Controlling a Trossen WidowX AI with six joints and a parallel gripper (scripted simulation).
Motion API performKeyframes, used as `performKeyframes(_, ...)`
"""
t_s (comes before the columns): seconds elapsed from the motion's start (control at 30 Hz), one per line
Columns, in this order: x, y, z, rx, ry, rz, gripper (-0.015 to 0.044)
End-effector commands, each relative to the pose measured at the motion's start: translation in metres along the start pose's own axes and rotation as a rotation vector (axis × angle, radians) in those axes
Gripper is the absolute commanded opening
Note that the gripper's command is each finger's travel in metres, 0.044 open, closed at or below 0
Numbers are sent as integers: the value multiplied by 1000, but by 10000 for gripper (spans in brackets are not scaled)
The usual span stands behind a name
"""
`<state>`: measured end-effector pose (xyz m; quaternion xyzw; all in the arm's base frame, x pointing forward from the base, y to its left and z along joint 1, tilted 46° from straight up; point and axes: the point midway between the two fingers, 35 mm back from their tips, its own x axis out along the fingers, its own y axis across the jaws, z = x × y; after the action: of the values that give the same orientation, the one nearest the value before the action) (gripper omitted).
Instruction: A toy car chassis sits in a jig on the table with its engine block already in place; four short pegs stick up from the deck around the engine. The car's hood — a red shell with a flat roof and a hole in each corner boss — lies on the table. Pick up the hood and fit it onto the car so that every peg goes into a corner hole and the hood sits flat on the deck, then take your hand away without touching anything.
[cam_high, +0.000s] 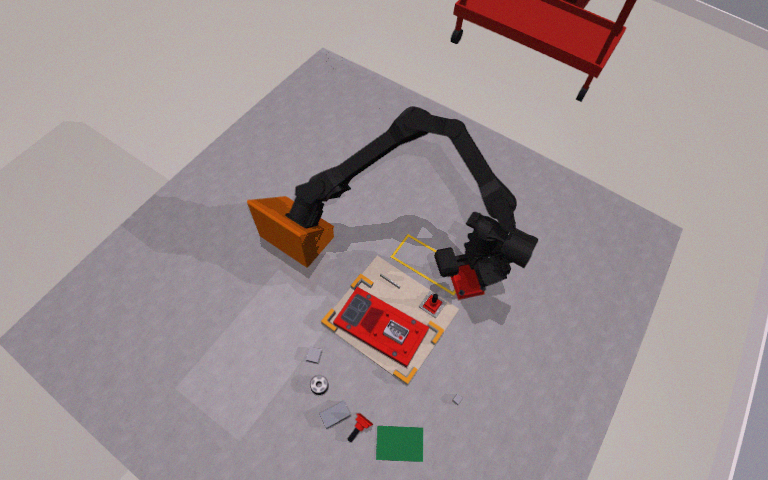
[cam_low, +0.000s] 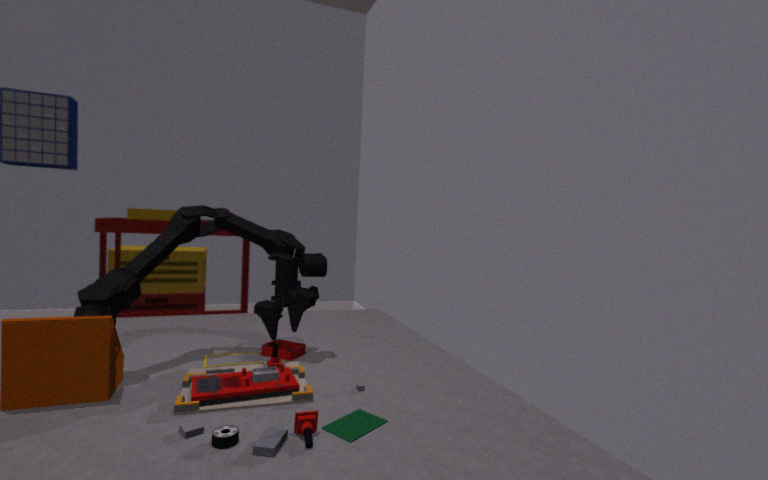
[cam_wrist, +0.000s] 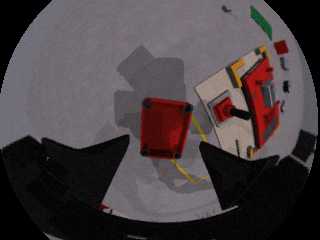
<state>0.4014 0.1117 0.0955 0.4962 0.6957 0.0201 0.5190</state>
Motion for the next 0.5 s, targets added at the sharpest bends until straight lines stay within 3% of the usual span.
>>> performKeyframes(0.0,3,0,0,7,2,2,440)
performKeyframes(0.47,12,0,0,7,3,3,440)
